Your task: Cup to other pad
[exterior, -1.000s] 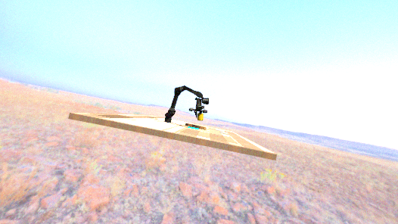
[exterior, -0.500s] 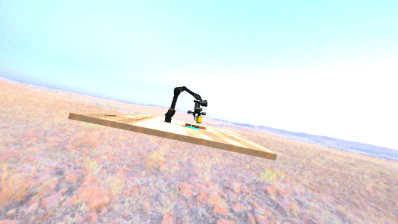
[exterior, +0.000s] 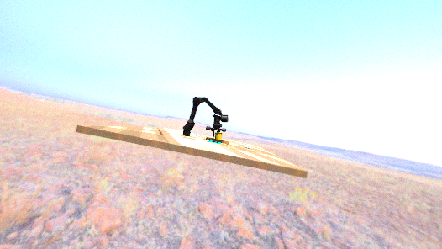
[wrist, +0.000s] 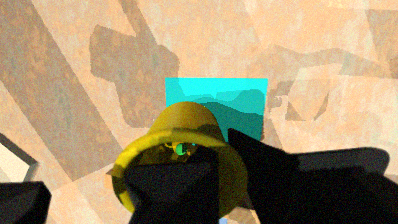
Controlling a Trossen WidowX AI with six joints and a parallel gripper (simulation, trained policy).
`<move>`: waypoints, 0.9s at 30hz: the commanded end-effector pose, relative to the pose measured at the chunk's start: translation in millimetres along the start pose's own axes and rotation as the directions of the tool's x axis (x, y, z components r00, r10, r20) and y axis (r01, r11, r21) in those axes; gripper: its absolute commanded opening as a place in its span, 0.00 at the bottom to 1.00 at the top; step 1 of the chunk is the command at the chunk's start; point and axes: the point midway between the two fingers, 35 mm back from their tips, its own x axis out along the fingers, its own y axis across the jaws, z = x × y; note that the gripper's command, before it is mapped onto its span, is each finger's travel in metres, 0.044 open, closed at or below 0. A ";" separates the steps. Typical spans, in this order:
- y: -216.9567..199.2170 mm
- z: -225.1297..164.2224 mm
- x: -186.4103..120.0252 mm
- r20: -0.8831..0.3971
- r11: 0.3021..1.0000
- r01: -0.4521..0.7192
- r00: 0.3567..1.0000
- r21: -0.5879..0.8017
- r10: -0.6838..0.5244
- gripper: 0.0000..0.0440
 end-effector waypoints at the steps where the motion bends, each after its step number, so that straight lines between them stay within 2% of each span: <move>1: -6.8 -1.3 8.2 0.005 1.000 0.007 1.000 0.016 -0.007 0.08; 8: -12.3 1.2 17.4 0.014 1.000 0.003 1.000 0.031 -0.003 0.23; 12: -5.6 7.7 10.9 0.027 0.998 -0.050 0.998 0.046 0.049 0.43; 19: -3.9 10.1 -2.1 0.028 0.992 -0.111 0.994 0.051 0.110 0.44; 27: -9.0 9.5 -17.0 0.021 0.987 -0.153 0.988 0.054 0.152 0.52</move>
